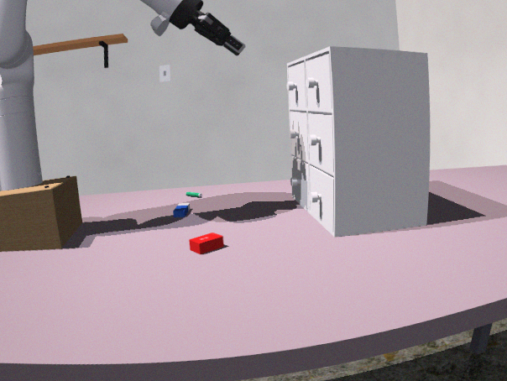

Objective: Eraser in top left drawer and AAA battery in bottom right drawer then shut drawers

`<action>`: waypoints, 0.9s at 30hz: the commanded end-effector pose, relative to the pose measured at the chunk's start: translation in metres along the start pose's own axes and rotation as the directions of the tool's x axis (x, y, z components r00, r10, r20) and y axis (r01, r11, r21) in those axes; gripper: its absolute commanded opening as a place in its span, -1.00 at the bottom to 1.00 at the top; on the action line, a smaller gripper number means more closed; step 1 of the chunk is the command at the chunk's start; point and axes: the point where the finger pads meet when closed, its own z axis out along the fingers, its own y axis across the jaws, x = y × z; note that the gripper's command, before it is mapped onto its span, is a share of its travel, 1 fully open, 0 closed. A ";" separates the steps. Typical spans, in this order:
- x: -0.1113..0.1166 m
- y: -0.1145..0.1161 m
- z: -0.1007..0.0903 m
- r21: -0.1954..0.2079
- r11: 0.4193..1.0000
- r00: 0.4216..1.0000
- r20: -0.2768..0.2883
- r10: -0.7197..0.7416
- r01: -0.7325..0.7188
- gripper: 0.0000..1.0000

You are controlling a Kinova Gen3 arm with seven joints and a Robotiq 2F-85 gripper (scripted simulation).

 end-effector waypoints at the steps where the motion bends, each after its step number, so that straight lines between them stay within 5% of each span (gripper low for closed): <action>1: 0.000 0.000 0.001 0.000 1.000 1.000 0.001 0.000 0.000 -0.34; 12: 0.003 0.000 0.016 0.000 1.000 1.000 0.001 0.000 0.000 -0.34; 27: 0.015 0.000 0.082 0.000 1.000 1.000 0.001 0.000 0.000 -0.34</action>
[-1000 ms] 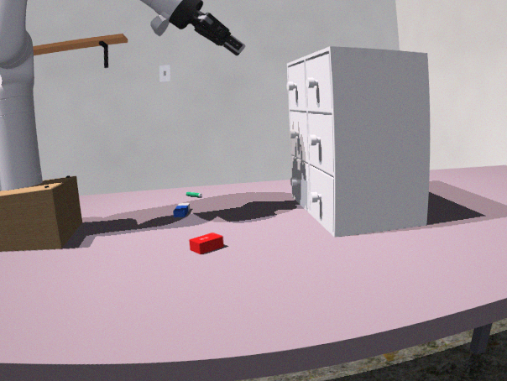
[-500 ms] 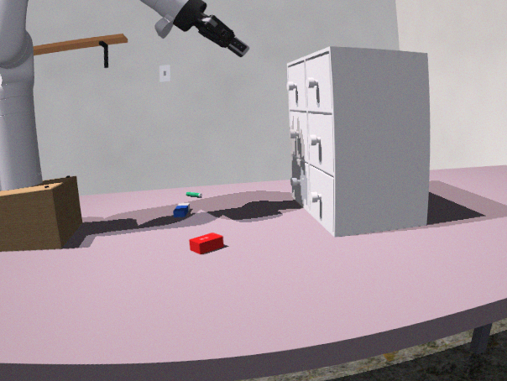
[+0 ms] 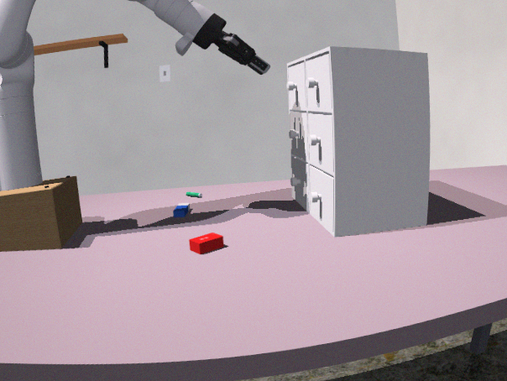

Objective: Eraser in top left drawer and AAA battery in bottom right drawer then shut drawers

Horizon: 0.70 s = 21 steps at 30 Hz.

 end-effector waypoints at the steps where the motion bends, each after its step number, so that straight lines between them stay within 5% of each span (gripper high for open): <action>1: 0.015 -0.004 0.020 0.009 1.000 1.000 -0.029 0.003 -0.002 -0.34; 21: 0.018 -0.004 0.035 0.009 1.000 1.000 -0.029 0.003 -0.002 -0.34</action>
